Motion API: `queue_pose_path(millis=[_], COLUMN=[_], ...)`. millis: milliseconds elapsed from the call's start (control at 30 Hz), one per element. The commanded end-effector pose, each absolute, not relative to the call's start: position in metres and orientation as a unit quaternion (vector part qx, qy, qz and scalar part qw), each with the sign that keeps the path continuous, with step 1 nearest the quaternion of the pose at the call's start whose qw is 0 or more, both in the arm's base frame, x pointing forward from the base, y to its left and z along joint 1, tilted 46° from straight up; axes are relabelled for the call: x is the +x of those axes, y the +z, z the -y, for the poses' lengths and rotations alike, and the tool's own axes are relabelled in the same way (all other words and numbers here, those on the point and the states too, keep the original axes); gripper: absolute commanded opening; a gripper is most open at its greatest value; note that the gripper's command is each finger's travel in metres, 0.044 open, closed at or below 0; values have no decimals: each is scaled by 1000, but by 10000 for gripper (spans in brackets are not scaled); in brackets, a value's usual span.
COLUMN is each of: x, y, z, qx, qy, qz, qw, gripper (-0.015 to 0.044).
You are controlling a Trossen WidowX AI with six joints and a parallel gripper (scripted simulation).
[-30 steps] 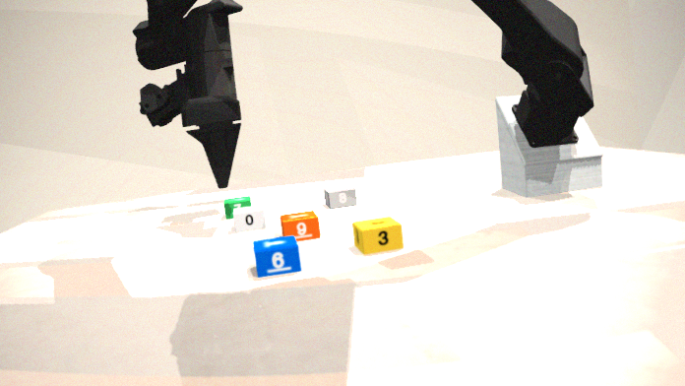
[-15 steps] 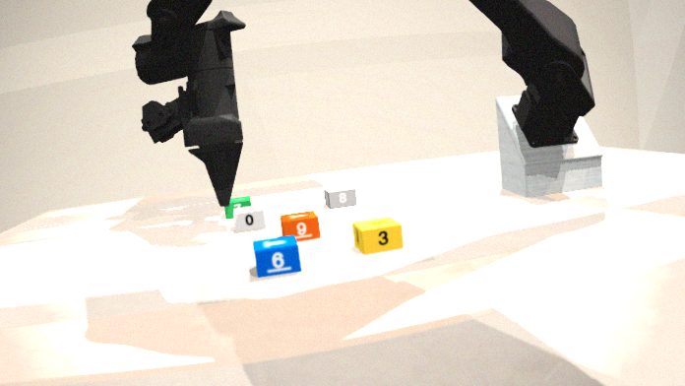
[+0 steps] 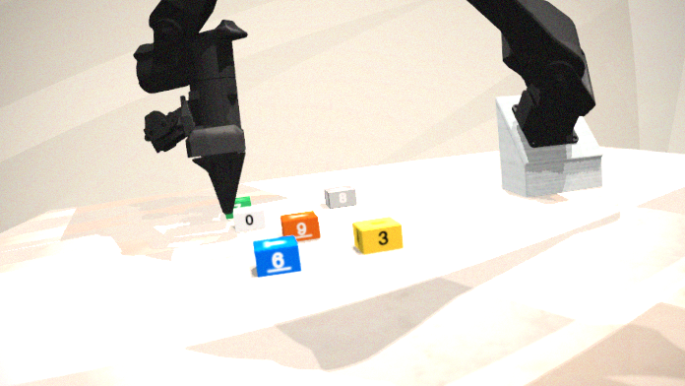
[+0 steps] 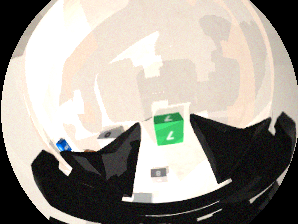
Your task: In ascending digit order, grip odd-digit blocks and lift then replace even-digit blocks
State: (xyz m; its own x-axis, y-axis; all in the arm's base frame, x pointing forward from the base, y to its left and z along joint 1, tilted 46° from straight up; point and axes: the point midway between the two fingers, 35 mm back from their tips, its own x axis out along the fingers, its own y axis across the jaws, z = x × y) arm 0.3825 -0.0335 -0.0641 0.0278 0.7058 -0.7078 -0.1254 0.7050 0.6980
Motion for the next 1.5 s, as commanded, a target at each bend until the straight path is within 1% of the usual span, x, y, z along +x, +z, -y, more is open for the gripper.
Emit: queue_pose_path(millis=[0,900,1233,1267,1367,1467], x=[382,382,382,382,382,381], y=[-65,-65,-65,-65,-63,-41], z=[33,33,33,33,35,57], qx=[235,235,235,235,235,235], qy=[306,306,306,306,305,305], qz=[-626,-626,-626,-626,-627,-627], qw=[677,677,677,677,677,677], gripper=[120,120,383,400,400,400])
